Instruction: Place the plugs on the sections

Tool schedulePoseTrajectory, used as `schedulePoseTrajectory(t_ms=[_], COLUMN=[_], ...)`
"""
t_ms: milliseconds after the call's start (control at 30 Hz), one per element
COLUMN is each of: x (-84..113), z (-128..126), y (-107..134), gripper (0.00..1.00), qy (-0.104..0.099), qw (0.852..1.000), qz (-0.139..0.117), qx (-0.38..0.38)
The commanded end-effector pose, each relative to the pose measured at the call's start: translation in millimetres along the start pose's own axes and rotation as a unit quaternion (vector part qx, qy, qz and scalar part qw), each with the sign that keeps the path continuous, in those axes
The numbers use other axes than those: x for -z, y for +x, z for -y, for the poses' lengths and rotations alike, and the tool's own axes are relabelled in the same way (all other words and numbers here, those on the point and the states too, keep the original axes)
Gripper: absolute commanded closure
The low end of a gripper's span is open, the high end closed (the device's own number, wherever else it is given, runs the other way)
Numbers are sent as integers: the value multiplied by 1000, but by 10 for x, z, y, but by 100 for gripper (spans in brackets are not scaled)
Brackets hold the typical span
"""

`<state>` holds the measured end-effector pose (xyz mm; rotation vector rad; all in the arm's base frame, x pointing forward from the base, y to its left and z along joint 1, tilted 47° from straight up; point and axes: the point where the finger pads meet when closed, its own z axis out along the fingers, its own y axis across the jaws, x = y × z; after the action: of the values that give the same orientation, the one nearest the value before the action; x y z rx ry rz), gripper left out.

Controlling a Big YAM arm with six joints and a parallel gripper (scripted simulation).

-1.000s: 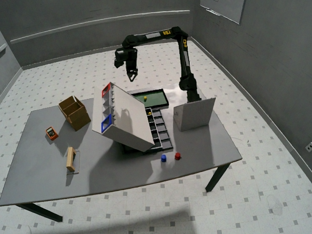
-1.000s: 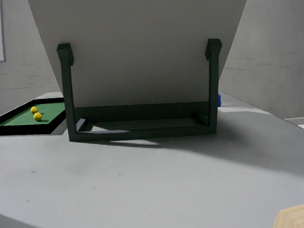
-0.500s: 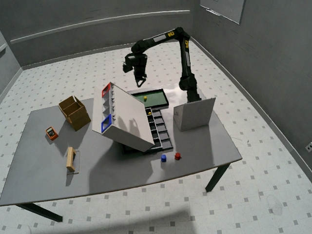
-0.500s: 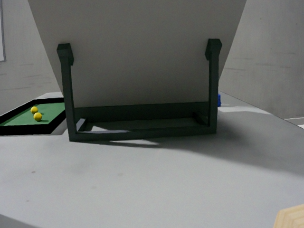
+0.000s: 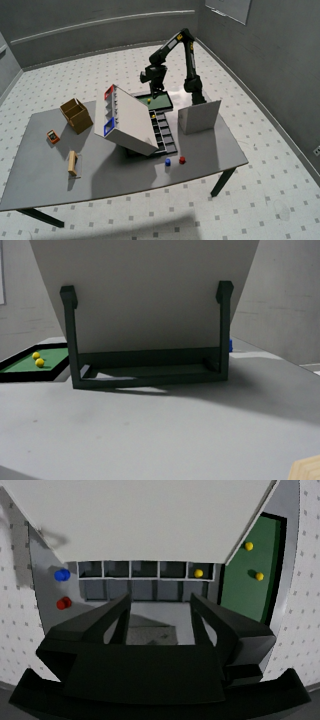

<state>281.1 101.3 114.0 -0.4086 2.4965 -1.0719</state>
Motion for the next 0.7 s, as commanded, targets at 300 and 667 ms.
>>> schedulePoseTrajectory(t_ms=[300,667], x=[53,4], z=[-464,-535], y=[145,273], gripper=[44,44], qy=[-11,-9], qw=[998,998], qz=[50,52], qx=[-30,-26])
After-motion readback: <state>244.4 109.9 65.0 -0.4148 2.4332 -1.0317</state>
